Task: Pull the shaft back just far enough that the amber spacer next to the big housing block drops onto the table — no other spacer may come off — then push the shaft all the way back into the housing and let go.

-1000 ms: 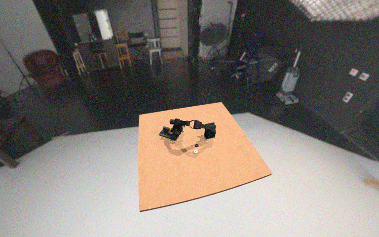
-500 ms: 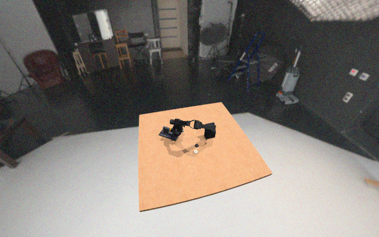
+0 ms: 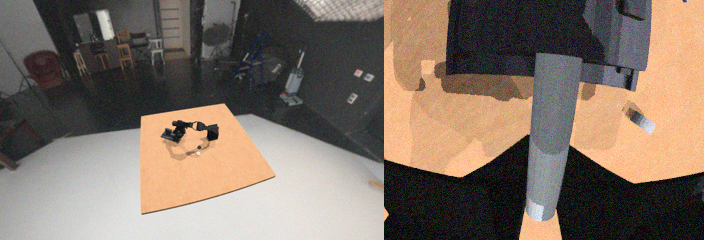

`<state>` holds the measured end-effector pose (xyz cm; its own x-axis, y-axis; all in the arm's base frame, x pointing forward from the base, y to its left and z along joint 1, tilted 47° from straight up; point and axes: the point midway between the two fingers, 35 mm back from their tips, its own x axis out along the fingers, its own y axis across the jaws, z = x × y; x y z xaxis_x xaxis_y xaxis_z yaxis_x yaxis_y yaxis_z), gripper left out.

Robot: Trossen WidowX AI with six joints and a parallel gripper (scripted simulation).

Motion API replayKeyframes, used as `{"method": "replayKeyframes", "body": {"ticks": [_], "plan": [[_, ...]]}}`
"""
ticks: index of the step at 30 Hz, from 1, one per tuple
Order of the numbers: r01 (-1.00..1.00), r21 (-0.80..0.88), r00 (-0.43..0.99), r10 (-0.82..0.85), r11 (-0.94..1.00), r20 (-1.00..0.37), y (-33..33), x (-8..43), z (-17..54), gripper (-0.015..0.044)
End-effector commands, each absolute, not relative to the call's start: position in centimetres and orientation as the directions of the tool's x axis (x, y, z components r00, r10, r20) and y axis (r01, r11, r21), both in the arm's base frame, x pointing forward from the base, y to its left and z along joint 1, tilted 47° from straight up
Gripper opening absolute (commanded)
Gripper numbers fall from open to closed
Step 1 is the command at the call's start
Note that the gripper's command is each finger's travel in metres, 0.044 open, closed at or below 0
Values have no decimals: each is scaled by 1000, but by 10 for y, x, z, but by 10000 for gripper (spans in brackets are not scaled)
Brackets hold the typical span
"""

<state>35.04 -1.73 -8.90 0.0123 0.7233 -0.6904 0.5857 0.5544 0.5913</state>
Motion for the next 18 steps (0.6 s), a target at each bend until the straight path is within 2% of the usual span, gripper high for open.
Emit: {"method": "replayKeyframes", "body": {"ticks": [1, 18], "plan": [[590, 590, 12, 725, 551, -689, -17, 350, -88, 0], [590, 590, 12, 725, 551, -689, -16, 348, -88, 0]]}}
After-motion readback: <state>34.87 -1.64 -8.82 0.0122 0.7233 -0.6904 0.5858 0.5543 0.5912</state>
